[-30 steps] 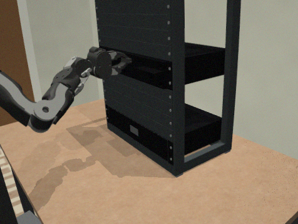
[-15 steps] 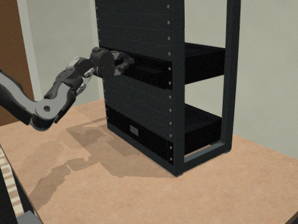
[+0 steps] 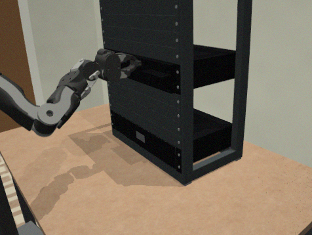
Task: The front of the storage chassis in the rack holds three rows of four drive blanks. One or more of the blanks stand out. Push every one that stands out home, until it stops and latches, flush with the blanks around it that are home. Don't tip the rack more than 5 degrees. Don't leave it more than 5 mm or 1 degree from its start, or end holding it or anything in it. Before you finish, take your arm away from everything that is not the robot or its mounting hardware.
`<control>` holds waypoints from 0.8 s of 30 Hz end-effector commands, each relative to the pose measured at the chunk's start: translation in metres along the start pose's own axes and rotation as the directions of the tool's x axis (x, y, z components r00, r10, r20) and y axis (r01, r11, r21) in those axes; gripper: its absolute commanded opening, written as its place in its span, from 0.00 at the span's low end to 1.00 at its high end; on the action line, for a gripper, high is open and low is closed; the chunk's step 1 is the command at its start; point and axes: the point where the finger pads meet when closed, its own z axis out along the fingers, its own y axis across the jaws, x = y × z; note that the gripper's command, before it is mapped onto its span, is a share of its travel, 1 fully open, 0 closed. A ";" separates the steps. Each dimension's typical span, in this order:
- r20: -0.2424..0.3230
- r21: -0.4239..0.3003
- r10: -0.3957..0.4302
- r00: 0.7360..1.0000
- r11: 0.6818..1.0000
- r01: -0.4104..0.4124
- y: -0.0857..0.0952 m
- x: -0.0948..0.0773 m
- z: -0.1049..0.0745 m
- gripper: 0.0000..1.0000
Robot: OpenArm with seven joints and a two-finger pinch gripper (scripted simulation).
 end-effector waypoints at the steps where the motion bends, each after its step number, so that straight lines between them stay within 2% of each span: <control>1: -0.004 -0.013 -0.001 1.000 1.000 0.001 0.004 0.001 0.000 0.00; 24: -0.003 -0.010 -0.001 1.000 1.000 0.001 0.003 0.001 0.005 0.00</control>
